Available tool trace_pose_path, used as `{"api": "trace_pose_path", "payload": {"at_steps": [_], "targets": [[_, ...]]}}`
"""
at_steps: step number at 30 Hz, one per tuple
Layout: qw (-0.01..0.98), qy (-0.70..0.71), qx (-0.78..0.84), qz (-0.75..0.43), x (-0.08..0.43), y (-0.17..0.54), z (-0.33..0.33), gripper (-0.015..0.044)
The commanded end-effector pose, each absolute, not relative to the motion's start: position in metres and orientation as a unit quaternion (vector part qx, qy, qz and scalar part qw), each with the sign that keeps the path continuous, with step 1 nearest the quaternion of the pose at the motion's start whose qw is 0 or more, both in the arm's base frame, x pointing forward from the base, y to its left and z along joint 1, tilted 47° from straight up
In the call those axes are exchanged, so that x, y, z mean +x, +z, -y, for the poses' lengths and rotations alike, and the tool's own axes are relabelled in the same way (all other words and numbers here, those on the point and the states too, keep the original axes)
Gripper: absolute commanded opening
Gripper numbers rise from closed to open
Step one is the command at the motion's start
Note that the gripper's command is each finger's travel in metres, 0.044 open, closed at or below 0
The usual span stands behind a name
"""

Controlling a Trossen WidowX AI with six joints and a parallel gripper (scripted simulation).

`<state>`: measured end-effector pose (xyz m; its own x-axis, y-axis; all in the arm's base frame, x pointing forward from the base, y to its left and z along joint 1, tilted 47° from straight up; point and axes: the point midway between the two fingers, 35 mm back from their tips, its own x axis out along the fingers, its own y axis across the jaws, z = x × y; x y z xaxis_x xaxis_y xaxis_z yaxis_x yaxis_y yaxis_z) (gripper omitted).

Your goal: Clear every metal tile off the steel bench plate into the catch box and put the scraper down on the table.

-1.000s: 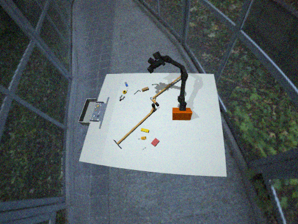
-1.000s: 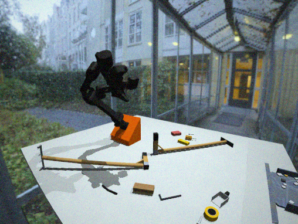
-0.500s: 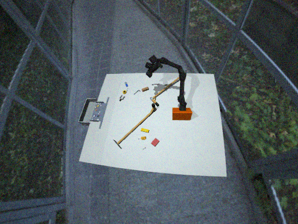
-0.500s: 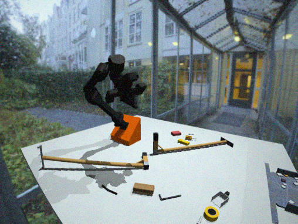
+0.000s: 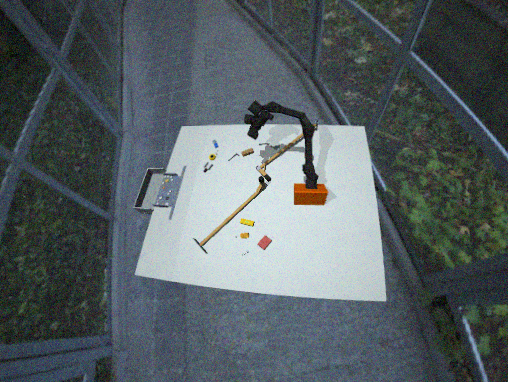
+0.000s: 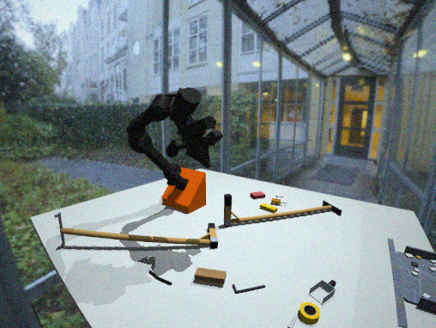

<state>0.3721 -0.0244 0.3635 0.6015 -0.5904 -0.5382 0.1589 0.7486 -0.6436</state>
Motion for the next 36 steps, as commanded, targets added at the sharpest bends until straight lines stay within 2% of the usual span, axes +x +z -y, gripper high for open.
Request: {"api": "trace_pose_path", "payload": {"at_steps": [1, 36], "targets": [[0.841, -0.217, -0.283, -0.407, 0.374, 0.351, 0.024, 0.0000], [0.734, -0.192, -0.339, -0.556, 0.374, 0.261, 0.027, 0.0000]]}}
